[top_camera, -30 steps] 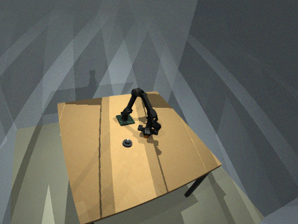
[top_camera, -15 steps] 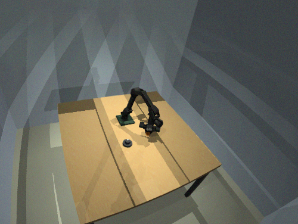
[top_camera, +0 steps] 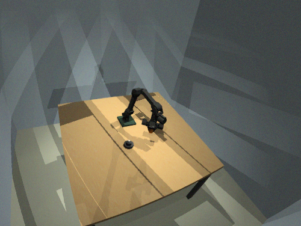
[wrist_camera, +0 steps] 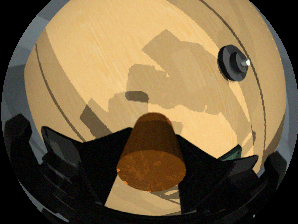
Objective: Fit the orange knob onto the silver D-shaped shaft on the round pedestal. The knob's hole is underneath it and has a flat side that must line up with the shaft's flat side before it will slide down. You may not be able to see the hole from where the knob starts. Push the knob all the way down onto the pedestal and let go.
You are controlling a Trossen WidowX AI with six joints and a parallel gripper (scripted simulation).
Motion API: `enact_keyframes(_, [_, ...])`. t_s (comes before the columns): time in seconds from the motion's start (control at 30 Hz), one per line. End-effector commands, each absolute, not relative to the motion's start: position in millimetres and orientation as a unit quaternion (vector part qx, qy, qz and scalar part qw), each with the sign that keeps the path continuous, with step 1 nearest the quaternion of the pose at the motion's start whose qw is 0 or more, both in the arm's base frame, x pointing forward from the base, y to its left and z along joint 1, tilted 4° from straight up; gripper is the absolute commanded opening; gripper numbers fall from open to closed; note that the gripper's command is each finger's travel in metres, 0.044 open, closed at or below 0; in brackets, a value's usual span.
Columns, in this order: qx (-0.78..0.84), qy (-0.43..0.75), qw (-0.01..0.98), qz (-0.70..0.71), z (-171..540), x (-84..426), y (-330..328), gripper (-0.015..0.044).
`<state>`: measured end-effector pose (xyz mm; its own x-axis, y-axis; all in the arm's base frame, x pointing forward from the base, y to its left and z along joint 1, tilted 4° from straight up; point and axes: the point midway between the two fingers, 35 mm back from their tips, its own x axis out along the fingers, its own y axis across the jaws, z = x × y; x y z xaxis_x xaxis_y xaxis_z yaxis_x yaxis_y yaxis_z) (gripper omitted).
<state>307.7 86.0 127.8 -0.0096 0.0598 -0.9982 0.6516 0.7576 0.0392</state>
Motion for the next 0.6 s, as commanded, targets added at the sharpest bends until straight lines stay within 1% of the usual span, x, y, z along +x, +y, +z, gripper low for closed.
enact_keyframes(0.0, [0.263, 0.673, 0.654, -0.226, 144, 308, 85, 0.0])
enact_keyframes(0.27, [0.263, 0.674, 0.652, -0.226, 167, 308, 84, 0.0])
enact_keyframes(0.57, [0.263, 0.673, 0.653, -0.227, 162, 314, 67, 0.0])
